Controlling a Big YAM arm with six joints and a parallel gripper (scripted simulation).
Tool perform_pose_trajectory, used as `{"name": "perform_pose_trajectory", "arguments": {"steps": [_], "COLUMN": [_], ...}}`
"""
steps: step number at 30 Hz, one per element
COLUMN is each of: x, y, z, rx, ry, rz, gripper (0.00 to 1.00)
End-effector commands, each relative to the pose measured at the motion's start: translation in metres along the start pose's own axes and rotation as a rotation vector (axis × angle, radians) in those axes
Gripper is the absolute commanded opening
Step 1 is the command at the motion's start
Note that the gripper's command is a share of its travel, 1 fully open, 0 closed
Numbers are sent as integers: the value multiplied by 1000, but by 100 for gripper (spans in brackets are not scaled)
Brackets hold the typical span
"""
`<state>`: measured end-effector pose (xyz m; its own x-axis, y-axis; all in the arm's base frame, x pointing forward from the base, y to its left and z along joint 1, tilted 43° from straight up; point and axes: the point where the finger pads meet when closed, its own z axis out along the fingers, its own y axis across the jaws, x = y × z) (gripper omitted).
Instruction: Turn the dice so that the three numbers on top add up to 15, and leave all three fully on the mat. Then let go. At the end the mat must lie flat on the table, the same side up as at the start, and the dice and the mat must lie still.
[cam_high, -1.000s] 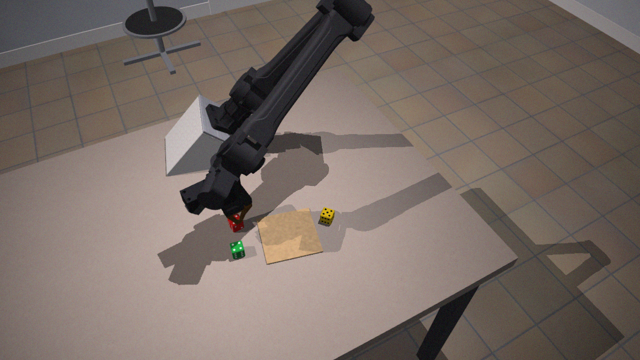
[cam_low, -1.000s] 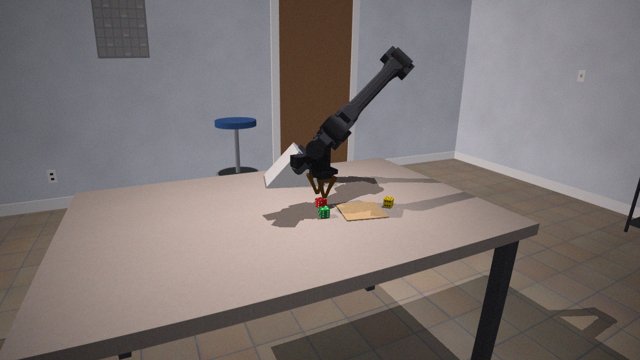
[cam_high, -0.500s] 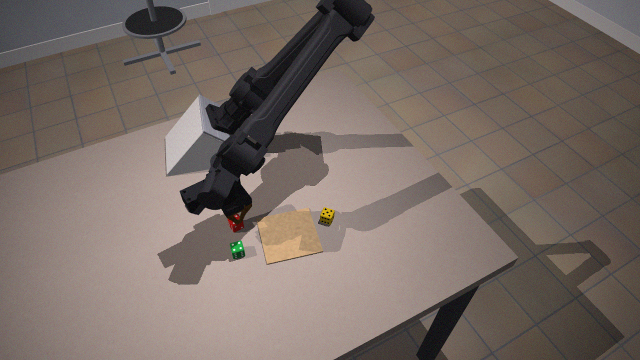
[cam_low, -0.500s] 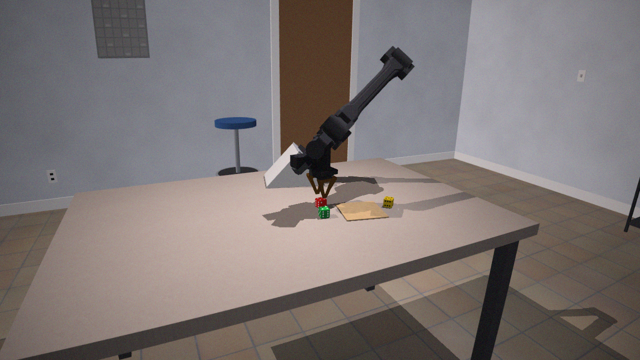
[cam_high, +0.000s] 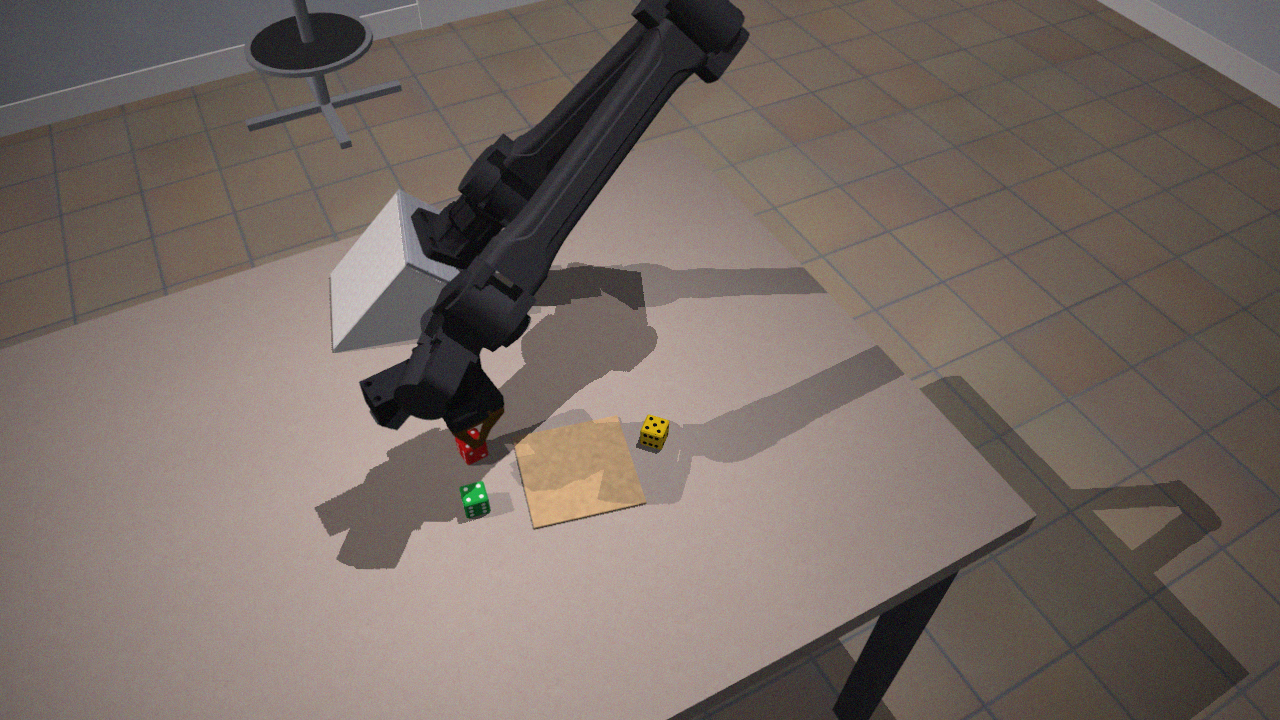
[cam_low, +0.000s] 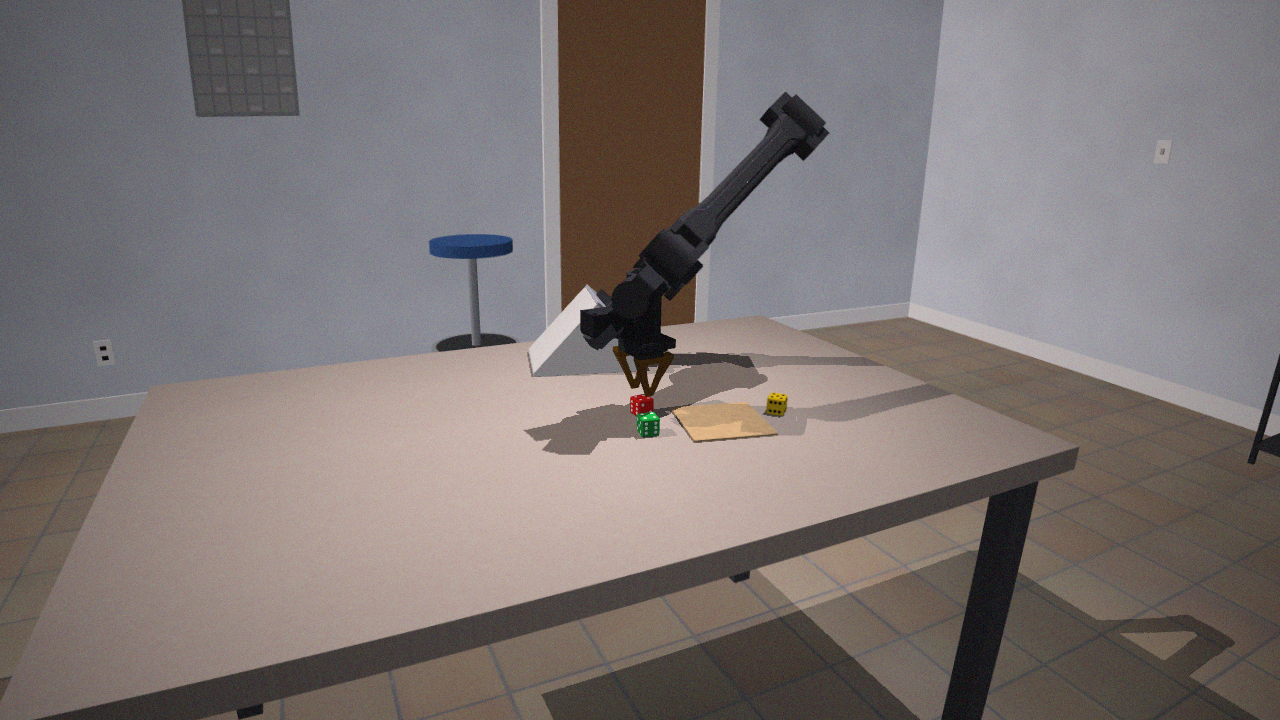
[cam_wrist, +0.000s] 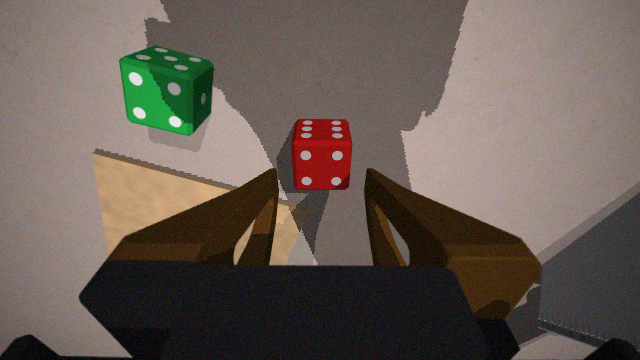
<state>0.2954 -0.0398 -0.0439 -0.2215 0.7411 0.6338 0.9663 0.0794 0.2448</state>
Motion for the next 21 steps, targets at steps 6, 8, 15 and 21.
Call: {"name": "perform_pose_trajectory", "arguments": {"steps": [6, 8, 15, 21], "x": [-2, -2, 0, 0], "y": [2, 2, 0, 0], "z": [3, 3, 7, 17], "rx": [2, 2, 5, 5], "ry": [1, 1, 3, 4], "rz": [-1, -1, 2, 2], "gripper": [45, 45, 45, 45]}}
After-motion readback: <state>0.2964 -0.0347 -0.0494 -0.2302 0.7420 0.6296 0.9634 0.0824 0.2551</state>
